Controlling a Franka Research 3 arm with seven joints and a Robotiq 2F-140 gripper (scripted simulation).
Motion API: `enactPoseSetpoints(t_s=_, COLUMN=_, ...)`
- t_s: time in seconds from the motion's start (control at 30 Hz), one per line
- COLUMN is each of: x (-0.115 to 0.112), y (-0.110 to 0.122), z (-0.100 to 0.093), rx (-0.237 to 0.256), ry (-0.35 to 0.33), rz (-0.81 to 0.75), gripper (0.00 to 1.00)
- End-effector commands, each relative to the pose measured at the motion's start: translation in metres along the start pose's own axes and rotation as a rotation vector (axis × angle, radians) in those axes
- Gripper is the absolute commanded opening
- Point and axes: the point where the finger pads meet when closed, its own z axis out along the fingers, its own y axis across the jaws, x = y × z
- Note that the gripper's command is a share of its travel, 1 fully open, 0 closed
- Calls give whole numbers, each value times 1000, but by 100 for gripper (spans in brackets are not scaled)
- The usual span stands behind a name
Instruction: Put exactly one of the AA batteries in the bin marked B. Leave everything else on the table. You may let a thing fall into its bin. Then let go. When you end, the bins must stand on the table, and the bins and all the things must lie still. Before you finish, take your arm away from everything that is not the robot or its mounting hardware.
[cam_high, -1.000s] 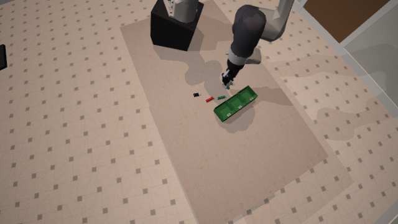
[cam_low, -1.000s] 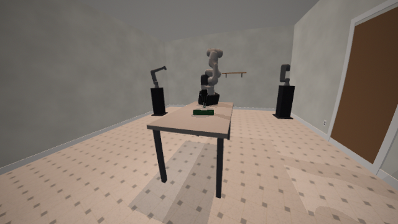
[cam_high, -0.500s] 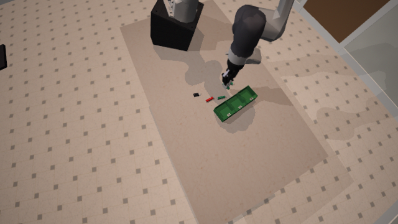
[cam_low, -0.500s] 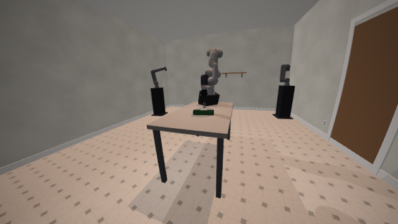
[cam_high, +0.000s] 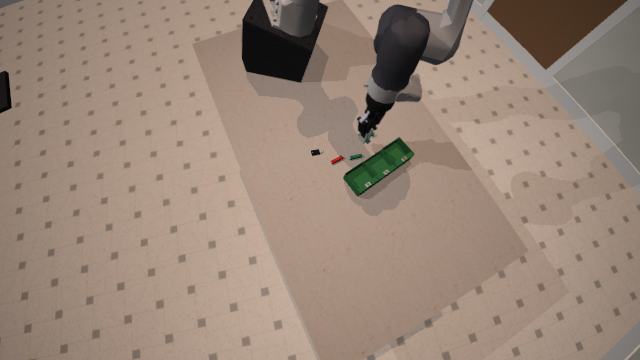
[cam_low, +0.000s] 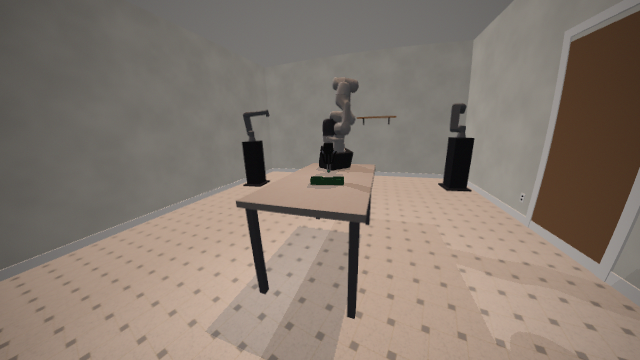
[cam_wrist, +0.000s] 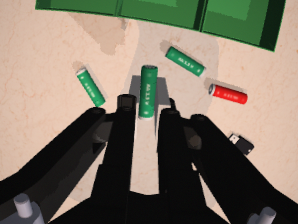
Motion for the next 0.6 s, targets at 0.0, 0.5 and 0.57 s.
enactPoseSetpoints(t_s=0.0, x=-2, y=-1, z=0, rx=4, ry=-6, rz=10, gripper=5)
enactPoseSetpoints(t_s=0.5, x=-2, y=-1, z=0, rx=4, ry=-6, rz=10, gripper=5)
enactPoseSetpoints(t_s=0.57, x=10, y=0, z=0, rx=4, ry=-6, rz=-40, gripper=5)
